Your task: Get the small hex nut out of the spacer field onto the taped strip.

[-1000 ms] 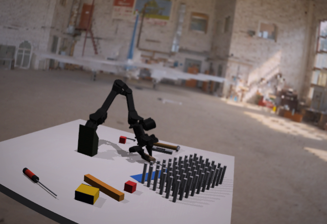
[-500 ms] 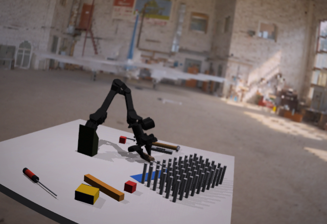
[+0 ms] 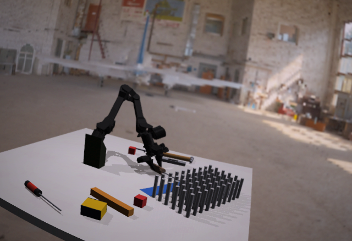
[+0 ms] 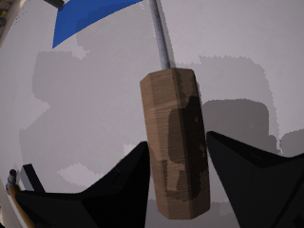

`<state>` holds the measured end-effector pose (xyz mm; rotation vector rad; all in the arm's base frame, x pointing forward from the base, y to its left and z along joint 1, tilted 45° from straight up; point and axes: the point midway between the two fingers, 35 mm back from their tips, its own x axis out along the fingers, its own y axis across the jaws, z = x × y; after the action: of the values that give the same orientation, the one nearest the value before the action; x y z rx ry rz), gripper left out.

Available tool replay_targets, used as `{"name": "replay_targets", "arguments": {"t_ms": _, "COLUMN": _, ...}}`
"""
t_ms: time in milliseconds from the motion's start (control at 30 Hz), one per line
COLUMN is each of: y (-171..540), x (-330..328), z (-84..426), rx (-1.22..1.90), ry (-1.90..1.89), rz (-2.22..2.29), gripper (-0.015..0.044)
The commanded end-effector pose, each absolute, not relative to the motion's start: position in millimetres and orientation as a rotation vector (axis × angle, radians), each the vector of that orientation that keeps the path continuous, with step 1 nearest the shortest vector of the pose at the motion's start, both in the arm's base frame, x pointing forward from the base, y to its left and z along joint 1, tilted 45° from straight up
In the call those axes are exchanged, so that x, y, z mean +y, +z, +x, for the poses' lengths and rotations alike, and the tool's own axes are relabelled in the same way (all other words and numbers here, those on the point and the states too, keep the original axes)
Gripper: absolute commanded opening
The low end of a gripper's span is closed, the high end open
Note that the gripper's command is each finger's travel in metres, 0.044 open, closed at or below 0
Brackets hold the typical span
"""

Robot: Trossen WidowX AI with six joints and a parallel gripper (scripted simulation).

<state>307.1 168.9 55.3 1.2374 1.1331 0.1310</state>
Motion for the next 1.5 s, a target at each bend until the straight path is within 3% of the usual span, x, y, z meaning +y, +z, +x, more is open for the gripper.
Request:
{"name": "replay_targets", "arguments": {"t_ms": 0, "y": 58.9, "x": 166.6, "z": 308.5, "rx": 1.128, "ry": 0.133, "rz": 1.237, "gripper": 0.0000}}
{"name": "replay_targets", "arguments": {"t_ms": 500, "y": 68.6, "x": 160.0, "z": 309.9, "rx": 1.126, "ry": 0.139, "rz": 1.233, "gripper": 0.0000}}
{"name": "replay_targets", "arguments": {"t_ms": 967, "y": 85.6, "x": 164.1, "z": 273.1, "rx": 1.129, "ry": 0.131, "rz": 1.238, "gripper": 0.0000}}
{"name": "replay_targets", "arguments": {"t_ms": 1467, "y": 126.0, "x": 120.8, "z": 288.4, "rx": 1.137, "ry": 0.123, "rz": 1.214, "gripper": 0.0000}}
